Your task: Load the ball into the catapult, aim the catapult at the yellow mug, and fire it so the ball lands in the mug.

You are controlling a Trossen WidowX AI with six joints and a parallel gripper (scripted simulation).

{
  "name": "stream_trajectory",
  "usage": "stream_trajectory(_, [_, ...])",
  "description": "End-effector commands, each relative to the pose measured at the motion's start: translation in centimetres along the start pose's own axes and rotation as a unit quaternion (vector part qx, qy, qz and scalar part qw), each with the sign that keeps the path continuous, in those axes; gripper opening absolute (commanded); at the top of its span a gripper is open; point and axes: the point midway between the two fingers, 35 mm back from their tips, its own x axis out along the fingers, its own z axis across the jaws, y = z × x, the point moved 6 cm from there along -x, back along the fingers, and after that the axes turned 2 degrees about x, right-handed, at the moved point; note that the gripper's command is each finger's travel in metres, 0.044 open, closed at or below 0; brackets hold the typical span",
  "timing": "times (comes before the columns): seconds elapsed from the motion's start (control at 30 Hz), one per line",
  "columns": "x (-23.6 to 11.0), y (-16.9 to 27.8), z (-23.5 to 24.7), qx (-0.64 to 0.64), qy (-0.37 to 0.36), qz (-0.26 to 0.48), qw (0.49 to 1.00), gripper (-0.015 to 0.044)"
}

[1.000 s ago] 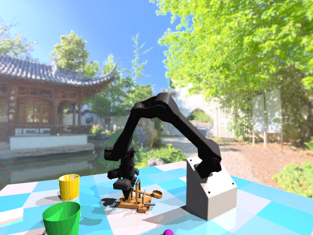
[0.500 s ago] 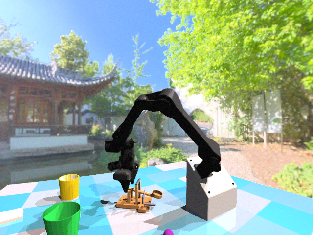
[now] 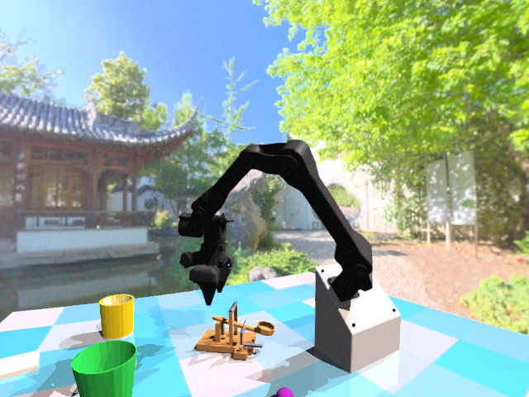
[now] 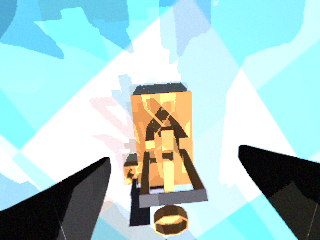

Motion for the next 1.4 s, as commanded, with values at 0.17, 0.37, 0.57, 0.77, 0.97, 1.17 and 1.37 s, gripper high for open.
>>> stream_trajectory(0.17, [3.8,0.5,0.1,0.001,-0.002,0.011,1.000,0.0440])
stream_trajectory(0.37, [4.5,0.5,0.2,0.001,-0.002,0.011,1.000,0.0440])
stream_trajectory(0.57, [5.5,0.4,0.2,0.001,-0.002,0.011,1.000,0.0440])
stream_trajectory(0.77, [6.5,0.5,0.2,0.001,-0.002,0.011,1.000,0.0440])
stream_trajectory(0.97, [7.5,0.5,0.2,0.001,-0.003,0.011,1.000,0.0440])
stream_trajectory(1.17, [8.5,0.6,0.2,0.001,-0.003,0.011,1.000,0.0440])
stream_trajectory(1.37, [9.2,0.7,0.2,0.001,-0.003,0.011,1.000,0.0440])
